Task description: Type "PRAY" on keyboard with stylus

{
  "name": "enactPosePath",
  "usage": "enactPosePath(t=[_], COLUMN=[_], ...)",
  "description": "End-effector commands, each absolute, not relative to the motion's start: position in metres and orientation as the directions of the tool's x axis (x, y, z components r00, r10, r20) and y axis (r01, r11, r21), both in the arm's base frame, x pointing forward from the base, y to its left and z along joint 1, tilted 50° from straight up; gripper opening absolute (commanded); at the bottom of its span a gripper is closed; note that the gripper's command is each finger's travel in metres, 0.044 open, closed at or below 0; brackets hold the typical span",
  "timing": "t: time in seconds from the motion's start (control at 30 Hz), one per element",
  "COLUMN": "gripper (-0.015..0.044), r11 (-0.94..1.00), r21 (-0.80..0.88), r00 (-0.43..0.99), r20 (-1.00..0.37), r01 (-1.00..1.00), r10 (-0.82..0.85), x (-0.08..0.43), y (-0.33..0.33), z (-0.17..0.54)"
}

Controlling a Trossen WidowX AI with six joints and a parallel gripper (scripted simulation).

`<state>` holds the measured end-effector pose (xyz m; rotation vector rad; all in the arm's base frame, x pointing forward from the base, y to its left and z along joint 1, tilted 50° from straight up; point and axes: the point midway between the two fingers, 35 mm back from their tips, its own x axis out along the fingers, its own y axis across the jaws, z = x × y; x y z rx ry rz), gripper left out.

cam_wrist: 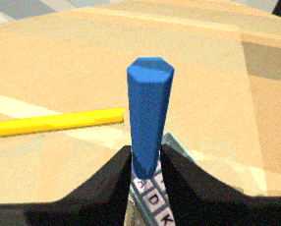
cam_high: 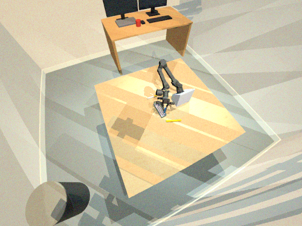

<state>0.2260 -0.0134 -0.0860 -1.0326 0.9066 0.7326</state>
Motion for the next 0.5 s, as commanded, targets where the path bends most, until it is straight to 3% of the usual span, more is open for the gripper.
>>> enactPosePath(t=[0.0,0.47], gripper=[0.0081,0.0081], r11=[0.346,0.346], r21=[-0.385,-0.384], r00=[0.439,0.439], r20=[-0.894,-0.894], r01=[-0.856,-0.856], r10=[0.092,0.093], x=[0.224,0.226], y=[-0.013,-0.001], z=[-0.088,-0.078])
